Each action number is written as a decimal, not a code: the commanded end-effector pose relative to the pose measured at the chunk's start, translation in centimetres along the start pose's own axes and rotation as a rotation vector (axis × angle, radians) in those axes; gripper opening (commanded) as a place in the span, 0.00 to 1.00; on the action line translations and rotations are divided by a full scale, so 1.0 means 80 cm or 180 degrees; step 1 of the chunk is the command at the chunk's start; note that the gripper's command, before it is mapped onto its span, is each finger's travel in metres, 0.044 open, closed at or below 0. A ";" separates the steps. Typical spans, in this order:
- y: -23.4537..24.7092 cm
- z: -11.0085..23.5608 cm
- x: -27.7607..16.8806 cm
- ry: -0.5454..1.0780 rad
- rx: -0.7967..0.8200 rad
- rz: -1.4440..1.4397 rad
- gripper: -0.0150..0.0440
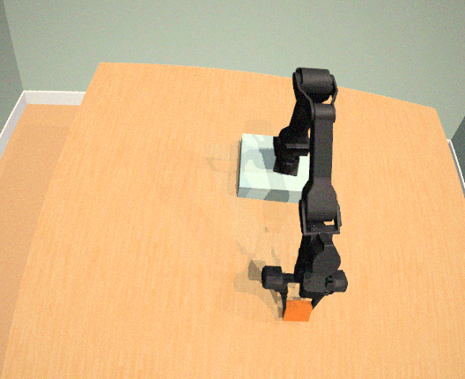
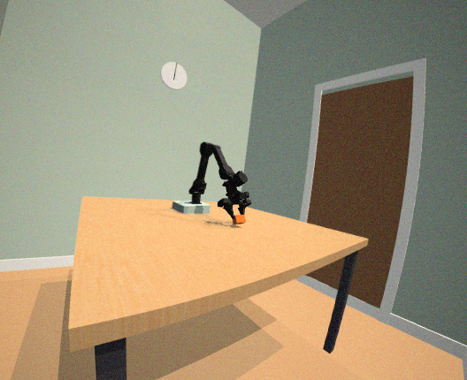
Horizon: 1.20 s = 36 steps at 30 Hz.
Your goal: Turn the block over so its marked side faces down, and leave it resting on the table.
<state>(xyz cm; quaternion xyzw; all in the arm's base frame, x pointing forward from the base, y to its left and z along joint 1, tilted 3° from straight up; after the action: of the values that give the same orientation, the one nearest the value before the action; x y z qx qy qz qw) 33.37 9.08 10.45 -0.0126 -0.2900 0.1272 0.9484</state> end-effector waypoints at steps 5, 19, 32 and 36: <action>0.002 -0.020 -0.010 -0.0318 -0.0029 0.0026 0.25; 0.006 -0.052 -0.041 -0.0969 -0.0077 0.0031 0.25; 0.007 -0.057 -0.074 -0.1567 -0.0135 0.0029 0.25; 0.006 -0.054 -0.084 -0.1750 -0.0156 0.0027 0.25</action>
<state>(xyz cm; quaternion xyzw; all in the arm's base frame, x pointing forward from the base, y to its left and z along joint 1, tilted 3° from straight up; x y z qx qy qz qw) 31.11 8.40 3.62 0.0015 -0.5232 0.1214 0.8435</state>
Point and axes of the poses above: the point midway between the two fingers, 35 mm back from their tips, its own z axis back along the fingers, its own y axis across the jaws, x = y × z, the point moved 9 cm from there along z, back along the fingers, and after that the axes turned 5 degrees about z, right-handed, at the moved point
